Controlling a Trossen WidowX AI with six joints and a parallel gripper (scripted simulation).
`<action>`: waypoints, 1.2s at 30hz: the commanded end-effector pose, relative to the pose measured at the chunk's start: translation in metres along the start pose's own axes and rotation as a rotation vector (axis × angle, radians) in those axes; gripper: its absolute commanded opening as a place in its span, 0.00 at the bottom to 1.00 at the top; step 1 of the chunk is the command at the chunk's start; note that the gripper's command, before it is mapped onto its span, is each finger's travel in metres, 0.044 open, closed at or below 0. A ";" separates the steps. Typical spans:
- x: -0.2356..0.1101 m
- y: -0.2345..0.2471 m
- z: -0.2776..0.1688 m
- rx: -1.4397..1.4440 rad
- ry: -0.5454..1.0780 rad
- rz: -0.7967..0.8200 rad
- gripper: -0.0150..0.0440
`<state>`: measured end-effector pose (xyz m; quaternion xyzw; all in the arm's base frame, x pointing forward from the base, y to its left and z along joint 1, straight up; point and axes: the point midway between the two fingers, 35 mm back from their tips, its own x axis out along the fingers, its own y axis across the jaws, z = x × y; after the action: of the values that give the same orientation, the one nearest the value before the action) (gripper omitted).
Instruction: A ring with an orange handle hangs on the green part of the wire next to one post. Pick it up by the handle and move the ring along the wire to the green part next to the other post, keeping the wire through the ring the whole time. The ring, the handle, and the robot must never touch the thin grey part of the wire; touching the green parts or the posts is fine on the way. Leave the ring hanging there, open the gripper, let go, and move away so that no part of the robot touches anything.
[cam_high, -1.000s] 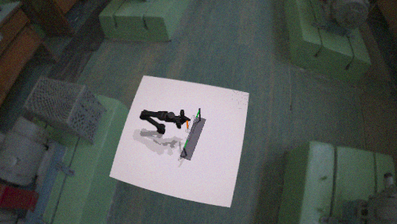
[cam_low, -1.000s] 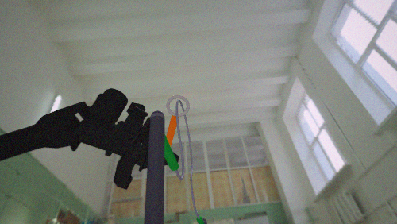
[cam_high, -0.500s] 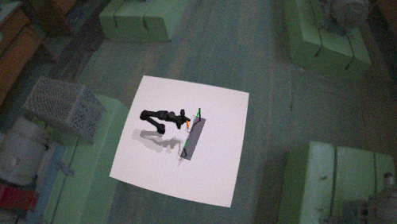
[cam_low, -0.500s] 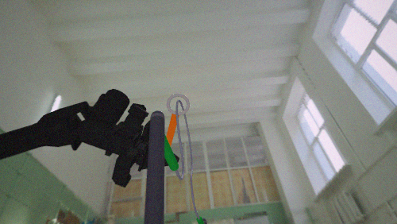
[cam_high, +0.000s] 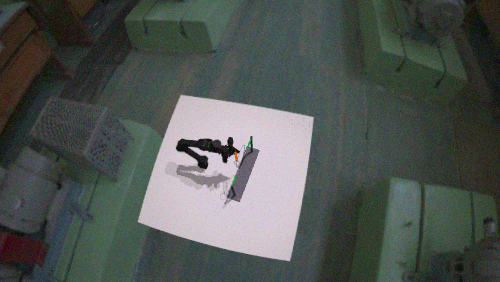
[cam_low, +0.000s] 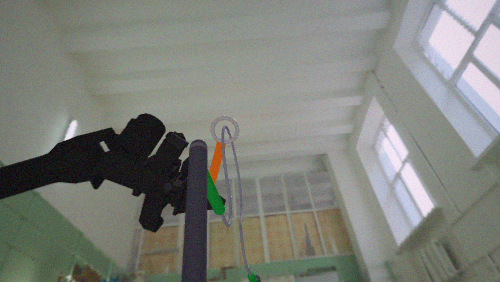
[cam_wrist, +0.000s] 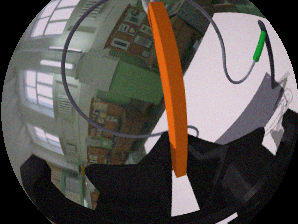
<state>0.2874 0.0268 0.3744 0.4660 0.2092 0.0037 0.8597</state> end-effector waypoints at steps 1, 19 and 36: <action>-0.002 0.003 0.002 -0.035 -0.012 -0.007 0.00; -0.001 -0.002 0.002 -0.170 -0.032 -0.080 0.00; -0.001 -0.007 0.003 -0.327 -0.056 -0.164 0.00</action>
<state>0.2866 0.0203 0.3671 0.3207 0.2226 -0.0415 0.9197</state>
